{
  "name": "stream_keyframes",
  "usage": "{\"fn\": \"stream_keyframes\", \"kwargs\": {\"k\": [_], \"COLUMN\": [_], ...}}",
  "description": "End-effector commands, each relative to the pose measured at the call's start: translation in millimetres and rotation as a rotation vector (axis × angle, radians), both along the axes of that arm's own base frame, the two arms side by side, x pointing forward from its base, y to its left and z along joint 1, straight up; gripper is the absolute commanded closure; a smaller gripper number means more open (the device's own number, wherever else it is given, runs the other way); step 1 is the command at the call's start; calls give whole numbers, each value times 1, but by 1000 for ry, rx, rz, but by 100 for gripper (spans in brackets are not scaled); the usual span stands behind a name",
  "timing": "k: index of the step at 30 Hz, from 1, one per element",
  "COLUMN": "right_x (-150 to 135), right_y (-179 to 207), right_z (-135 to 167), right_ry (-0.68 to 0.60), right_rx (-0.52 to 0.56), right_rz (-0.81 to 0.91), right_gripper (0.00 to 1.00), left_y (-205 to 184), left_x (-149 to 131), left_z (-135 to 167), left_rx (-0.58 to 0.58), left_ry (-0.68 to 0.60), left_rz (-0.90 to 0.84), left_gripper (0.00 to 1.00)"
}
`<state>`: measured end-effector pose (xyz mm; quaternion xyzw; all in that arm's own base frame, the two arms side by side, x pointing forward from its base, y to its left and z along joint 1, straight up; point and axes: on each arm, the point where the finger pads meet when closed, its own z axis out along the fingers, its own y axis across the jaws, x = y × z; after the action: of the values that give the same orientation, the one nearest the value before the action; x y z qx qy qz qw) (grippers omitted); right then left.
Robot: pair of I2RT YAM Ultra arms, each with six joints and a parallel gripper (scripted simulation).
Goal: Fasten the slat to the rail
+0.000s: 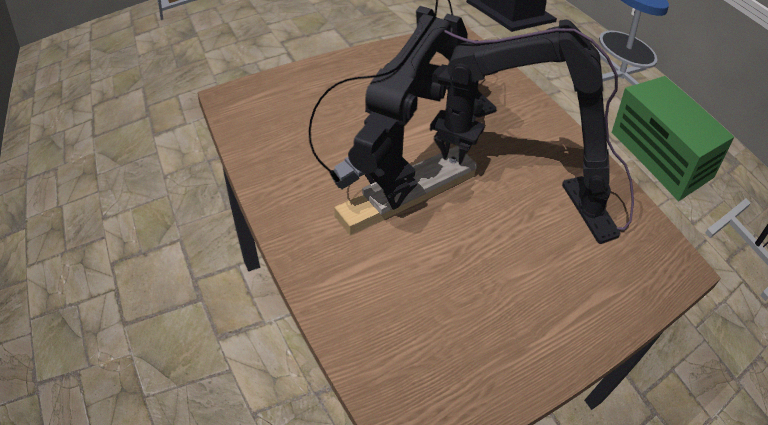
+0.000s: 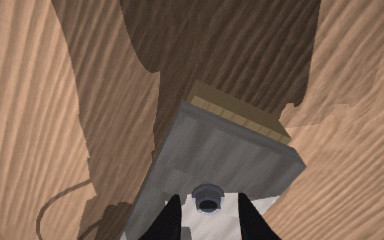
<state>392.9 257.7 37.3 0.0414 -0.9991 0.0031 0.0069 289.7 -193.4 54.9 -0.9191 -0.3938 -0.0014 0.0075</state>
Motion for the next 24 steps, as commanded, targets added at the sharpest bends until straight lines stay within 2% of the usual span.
{"fn": "stream_keyframes", "kwargs": {"k": [1, 8, 16, 17, 20, 24], "right_x": [2, 2, 2, 2, 2, 2], "right_y": [1, 1, 1, 1, 1, 1], "right_z": [6, 6, 6, 6, 6, 6], "right_ry": [-13, -13, -13, -13, -13, -13], "right_rx": [8, 8, 8, 8, 8, 8], "right_rz": [-2, -2, -2, -2, -2, -2], "right_gripper": [28, 28, 28, 28, 28, 28], "left_y": [-2, -1, -1, 0, -1, -1], "left_x": [3, 2, 2, 0, 2, 2], "left_z": [24, 53, 53, 26, 3, 3], "left_rx": [-14, -21, -22, -15, -8, -8], "left_ry": [-12, -13, -13, -8, -11, -11], "left_rz": [0, 0, 0, 0, 0, 0], "left_gripper": [66, 66, 66, 66, 66, 66]}}
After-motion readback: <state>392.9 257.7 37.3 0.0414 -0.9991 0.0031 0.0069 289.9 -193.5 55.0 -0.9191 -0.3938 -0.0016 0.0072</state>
